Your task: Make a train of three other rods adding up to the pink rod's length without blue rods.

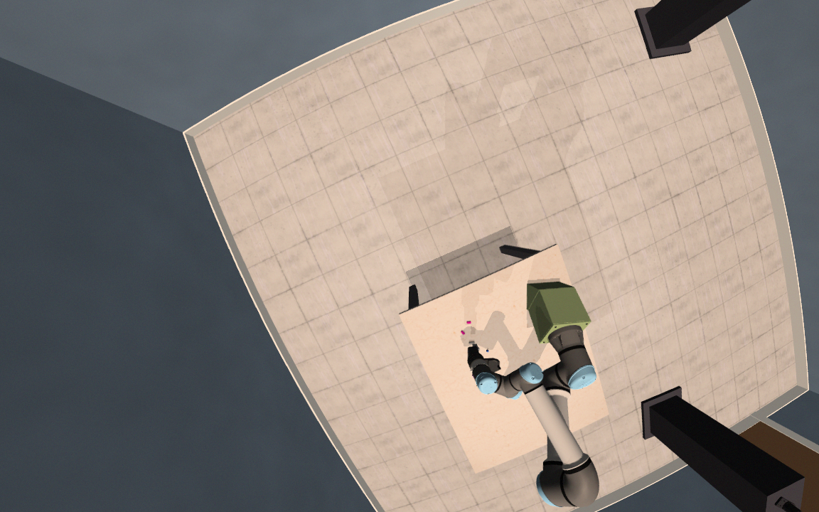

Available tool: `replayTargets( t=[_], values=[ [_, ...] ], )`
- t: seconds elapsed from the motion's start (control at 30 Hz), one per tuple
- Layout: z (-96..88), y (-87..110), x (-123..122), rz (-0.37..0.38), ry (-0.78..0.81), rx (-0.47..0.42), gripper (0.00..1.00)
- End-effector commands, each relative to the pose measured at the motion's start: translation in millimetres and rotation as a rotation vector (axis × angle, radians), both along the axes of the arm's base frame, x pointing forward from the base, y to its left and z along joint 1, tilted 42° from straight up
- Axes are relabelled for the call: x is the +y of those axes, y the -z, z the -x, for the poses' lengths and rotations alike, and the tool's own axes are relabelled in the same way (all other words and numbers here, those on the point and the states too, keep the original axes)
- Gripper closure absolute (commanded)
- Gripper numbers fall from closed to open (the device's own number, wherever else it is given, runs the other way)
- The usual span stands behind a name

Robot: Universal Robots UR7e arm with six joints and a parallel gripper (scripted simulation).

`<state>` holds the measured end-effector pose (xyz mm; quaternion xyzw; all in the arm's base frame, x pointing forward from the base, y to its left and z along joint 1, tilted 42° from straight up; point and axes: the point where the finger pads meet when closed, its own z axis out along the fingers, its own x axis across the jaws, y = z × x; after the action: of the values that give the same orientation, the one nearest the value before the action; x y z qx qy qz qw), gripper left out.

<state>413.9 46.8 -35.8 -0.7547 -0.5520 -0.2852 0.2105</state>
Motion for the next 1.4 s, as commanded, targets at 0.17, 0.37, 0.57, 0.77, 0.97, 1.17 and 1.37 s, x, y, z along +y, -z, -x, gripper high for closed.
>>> replayTargets(
  t=[0.17, 0.37, 0.57, 0.77, 0.97, 1.17, 1.37],
  values=[
    [-2.7, 9.0, 7.5, 0.000, 0.000, -0.001, 0.46],
    [-4.0, 13.9, 11.6, 0.000, 0.000, -0.001, 0.46],
    [-5.9, 21.1, 17.7, 0.000, 0.000, -0.001, 0.46],
    [-7.5, 27.1, 22.8, 0.000, 0.000, -0.001, 0.46],
    [-8.3, 30.0, 25.3, 0.000, 0.000, -0.001, 0.46],
    [-9.0, 32.6, 27.5, 0.000, 0.000, -0.001, 0.46],
    [-9.2, 33.3, 28.1, 0.000, 0.000, -0.001, 0.46]
  ],
)
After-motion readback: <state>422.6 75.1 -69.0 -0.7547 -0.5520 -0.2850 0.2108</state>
